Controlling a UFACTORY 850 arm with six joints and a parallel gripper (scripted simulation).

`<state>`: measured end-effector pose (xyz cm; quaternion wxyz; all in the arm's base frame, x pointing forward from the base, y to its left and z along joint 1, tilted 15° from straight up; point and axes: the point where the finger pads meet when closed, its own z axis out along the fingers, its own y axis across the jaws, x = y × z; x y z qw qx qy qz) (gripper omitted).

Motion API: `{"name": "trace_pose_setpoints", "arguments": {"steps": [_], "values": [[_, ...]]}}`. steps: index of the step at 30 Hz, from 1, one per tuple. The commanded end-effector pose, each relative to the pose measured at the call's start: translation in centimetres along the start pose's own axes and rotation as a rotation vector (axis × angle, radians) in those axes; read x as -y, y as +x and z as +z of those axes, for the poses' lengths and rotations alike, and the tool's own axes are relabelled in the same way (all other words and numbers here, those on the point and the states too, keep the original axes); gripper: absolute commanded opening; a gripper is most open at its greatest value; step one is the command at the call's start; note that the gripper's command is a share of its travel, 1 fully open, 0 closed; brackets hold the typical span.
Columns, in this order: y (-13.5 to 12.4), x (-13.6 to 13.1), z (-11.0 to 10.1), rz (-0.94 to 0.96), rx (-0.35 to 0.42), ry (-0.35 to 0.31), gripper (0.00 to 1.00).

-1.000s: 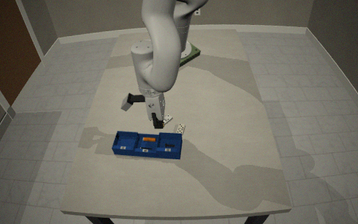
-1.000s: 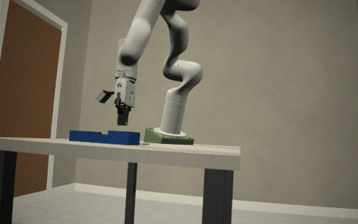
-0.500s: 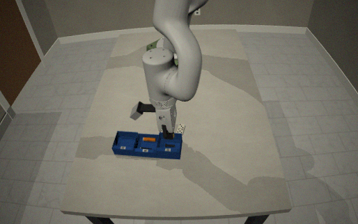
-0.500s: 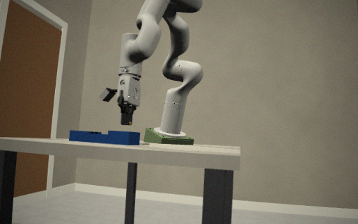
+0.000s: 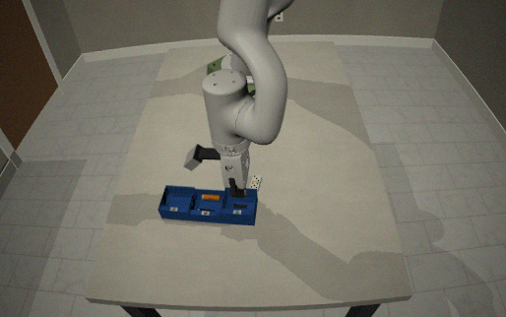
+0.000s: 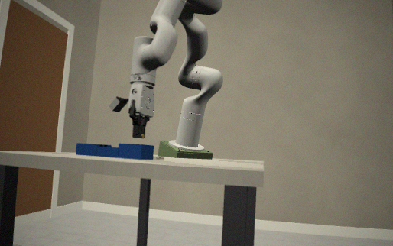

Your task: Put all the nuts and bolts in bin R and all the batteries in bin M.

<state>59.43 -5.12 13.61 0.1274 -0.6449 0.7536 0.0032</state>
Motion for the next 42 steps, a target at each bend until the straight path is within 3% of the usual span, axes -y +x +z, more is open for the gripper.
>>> {"name": "trace_pose_setpoints", "arguments": {"steps": [1, 17, 34, 35, 42], "values": [[0.0, 0.1, 0.7, 0.0, 0.0, 0.001, 0.0], [0.0, 0.1, 3.5, 0.0, 0.0, 0.001, 0.0], [0.1, -0.1, 3.5, 0.0, 0.0, 0.001, 0.0], [0.1, -0.1, 3.5, 0.0, 0.0, 0.001, 0.29], [0.1, -0.1, 3.5, 0.0, 0.0, 0.001, 0.29]]}}
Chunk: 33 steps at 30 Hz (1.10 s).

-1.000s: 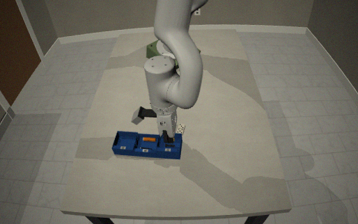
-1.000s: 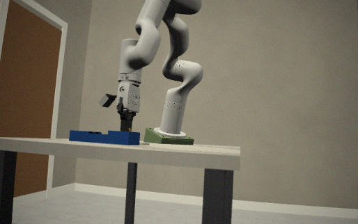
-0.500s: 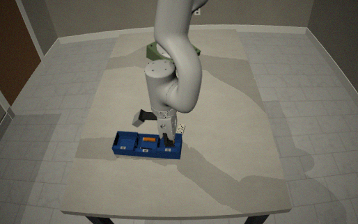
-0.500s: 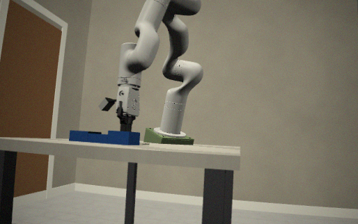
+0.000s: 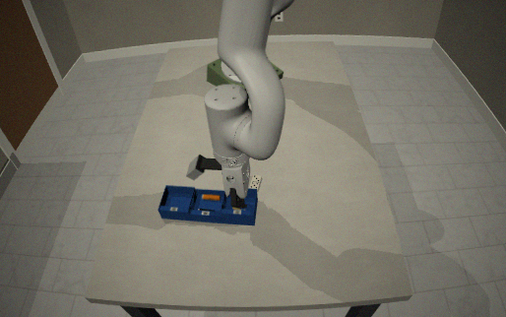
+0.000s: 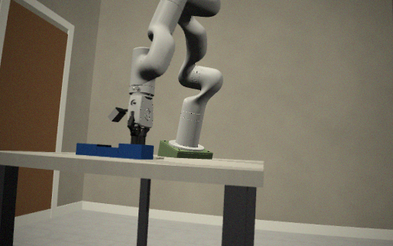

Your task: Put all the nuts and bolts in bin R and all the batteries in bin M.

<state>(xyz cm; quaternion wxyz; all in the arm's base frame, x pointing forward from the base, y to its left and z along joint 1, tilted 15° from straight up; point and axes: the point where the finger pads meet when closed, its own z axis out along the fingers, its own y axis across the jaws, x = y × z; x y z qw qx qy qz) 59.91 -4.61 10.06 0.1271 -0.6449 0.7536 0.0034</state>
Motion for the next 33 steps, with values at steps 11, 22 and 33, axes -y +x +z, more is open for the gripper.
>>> {"name": "trace_pose_setpoints", "arguments": {"steps": [11, 22, 33], "values": [[0.0, 0.1, -0.2, 0.0, 0.0, 0.002, 0.29], [0.0, 0.1, -1.4, 0.0, 0.0, 0.002, 0.29], [0.0, 0.1, -2.9, 0.0, 0.0, 0.002, 0.29]]}}
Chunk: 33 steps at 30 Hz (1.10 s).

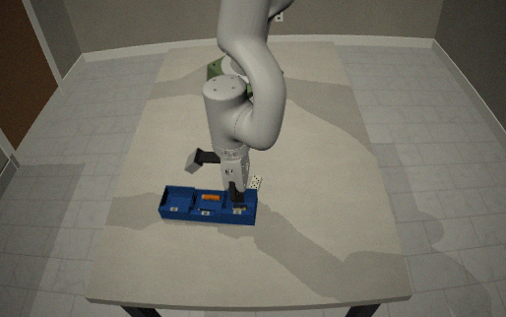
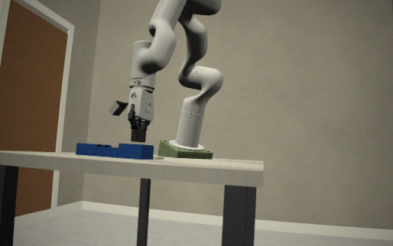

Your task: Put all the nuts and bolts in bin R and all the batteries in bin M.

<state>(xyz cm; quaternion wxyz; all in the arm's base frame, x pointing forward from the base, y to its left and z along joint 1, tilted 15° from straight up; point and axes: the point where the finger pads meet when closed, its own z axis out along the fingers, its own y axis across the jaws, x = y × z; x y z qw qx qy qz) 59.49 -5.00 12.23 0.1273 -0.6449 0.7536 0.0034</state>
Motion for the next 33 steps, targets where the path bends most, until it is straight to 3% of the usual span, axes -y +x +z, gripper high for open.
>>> {"name": "trace_pose_setpoints", "arguments": {"steps": [1, 14, 15, 33], "values": [[0.0, 0.1, -0.8, 0.0, 0.0, 0.002, 0.29], [0.0, 0.1, -1.6, 0.0, 0.0, 0.002, 0.29], [0.0, 0.1, -2.0, 0.0, 0.0, 0.002, 1.0], [0.0, 0.1, -8.4, 0.0, 0.0, 0.002, 1.0]]}}
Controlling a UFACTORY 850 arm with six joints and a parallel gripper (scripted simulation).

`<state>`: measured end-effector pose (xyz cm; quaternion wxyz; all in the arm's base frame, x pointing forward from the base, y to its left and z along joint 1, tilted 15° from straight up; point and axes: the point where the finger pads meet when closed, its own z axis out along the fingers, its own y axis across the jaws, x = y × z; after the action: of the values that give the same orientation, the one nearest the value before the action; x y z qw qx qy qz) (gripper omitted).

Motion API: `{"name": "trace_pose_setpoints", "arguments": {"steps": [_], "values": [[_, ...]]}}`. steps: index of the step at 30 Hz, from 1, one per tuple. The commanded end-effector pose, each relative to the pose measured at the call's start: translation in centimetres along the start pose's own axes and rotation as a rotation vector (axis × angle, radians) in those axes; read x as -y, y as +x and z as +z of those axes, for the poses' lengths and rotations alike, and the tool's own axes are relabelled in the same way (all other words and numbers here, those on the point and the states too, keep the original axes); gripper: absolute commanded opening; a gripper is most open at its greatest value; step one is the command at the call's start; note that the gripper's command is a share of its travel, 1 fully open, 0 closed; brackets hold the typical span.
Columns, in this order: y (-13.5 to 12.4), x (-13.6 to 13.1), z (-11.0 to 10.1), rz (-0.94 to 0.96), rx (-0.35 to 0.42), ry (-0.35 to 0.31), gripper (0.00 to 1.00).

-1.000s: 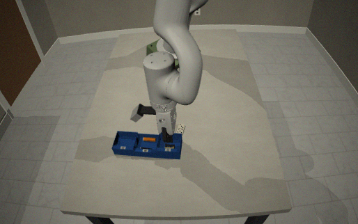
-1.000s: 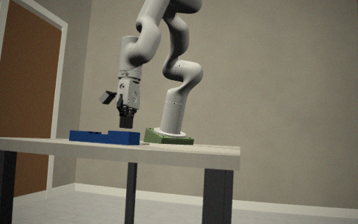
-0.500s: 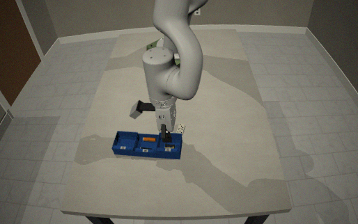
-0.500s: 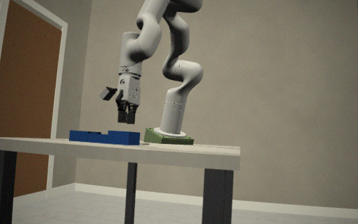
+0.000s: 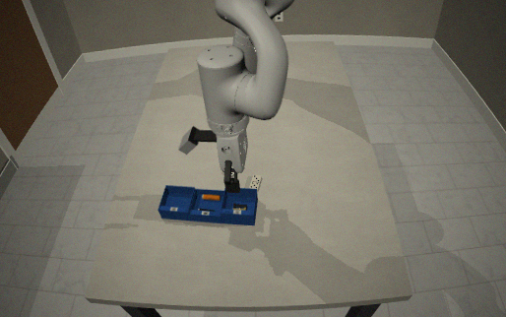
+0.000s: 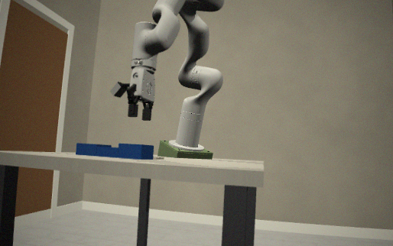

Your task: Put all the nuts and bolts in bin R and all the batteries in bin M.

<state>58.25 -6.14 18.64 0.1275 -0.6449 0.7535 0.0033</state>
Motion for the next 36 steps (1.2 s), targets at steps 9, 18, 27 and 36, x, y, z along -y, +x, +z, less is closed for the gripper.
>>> {"name": "trace_pose_setpoints", "arguments": {"steps": [9, 18, 27, 36], "values": [[0.0, 0.1, -4.6, 0.0, 0.0, 0.001, 1.0], [0.0, 0.1, -7.9, 0.0, 0.0, 0.001, 1.0], [0.0, 0.1, -7.9, 0.0, 0.0, 0.001, 1.0], [0.0, 0.1, -7.9, 0.0, 0.0, 0.001, 1.0]]}}
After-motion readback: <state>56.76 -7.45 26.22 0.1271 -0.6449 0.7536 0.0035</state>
